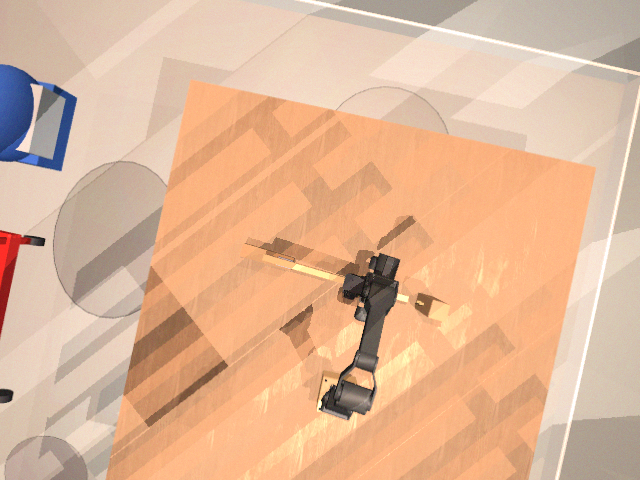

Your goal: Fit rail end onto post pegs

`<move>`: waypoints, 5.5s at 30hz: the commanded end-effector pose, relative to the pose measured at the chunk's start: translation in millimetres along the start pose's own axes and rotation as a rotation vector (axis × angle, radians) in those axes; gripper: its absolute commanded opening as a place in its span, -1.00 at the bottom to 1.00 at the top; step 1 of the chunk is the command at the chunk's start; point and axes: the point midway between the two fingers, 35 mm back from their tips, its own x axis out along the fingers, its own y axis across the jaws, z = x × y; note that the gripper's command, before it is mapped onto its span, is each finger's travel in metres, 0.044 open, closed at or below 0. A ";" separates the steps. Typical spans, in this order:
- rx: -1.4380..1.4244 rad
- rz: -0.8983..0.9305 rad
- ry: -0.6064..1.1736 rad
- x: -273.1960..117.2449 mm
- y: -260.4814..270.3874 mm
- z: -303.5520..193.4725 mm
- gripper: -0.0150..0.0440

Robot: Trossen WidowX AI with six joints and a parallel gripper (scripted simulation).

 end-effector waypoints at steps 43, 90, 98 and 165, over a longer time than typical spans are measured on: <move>-0.002 -0.023 -0.008 -26.7 -4.8 0.8 -0.49; -0.002 -0.022 -0.008 -18.1 -0.6 0.9 -0.49; -0.002 -0.022 -0.008 -17.4 -0.5 0.4 -0.49; -0.002 -0.022 -0.006 -15.2 0.0 -19.9 -0.49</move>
